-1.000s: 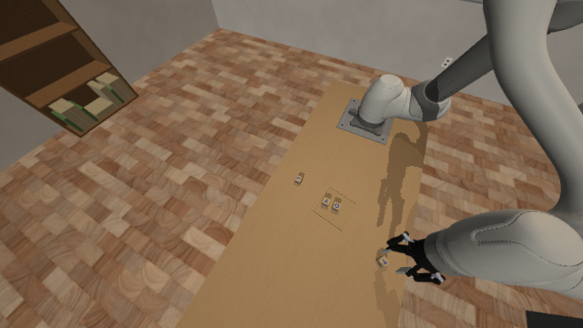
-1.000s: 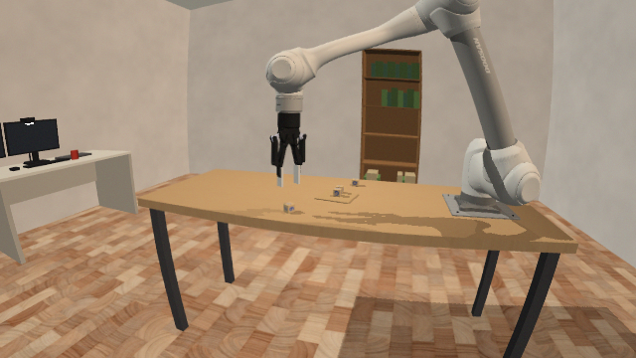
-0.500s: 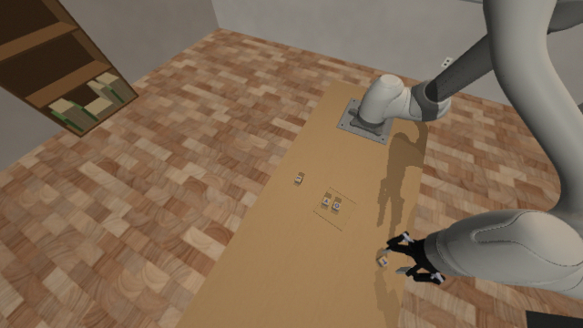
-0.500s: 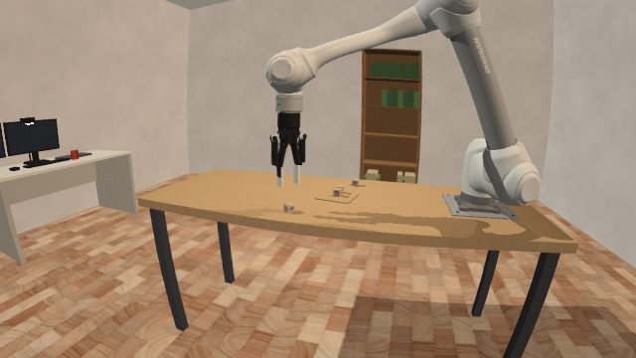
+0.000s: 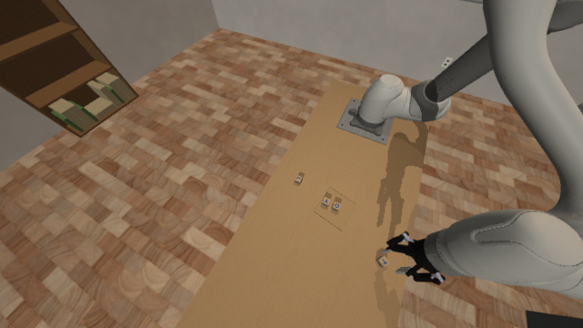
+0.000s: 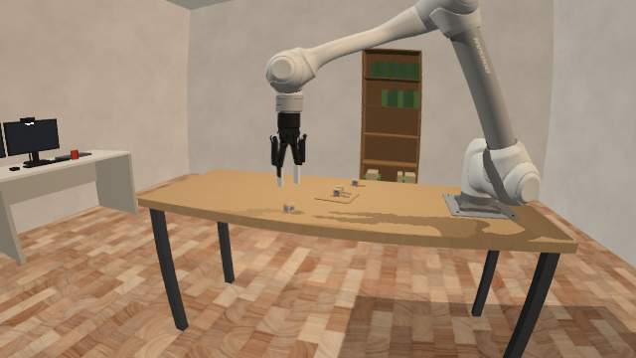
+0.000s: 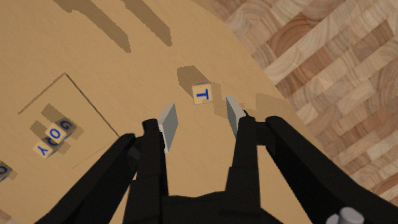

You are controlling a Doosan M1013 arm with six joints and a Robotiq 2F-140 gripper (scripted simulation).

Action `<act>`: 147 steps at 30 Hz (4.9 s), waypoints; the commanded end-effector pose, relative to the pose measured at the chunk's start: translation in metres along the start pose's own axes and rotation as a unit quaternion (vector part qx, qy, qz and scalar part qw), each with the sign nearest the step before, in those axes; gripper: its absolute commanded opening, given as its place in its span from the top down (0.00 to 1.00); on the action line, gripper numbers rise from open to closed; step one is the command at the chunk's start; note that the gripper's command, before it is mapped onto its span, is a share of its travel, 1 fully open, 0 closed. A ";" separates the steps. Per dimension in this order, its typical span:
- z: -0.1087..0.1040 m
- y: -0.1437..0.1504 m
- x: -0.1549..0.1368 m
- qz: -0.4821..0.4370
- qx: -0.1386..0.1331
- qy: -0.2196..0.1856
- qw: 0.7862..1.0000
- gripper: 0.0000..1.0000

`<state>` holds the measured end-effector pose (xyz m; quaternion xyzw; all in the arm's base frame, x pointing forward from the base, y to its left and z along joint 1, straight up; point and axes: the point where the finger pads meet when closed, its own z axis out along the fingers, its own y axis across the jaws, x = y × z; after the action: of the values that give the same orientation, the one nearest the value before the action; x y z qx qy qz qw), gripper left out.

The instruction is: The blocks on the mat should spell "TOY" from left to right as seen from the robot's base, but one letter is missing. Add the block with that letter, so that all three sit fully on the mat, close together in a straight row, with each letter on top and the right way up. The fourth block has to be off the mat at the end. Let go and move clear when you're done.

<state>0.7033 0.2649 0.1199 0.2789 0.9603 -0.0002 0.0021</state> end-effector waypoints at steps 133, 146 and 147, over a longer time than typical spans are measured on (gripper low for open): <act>0.055 0.001 0.004 0.002 0.001 0.001 1.000 0.60; 0.055 0.002 0.007 0.002 0.001 0.001 1.000 0.60; 0.055 0.002 0.007 0.002 0.001 0.001 1.000 0.60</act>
<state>0.7017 0.2672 0.0670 0.2796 0.9601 -0.0005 0.0015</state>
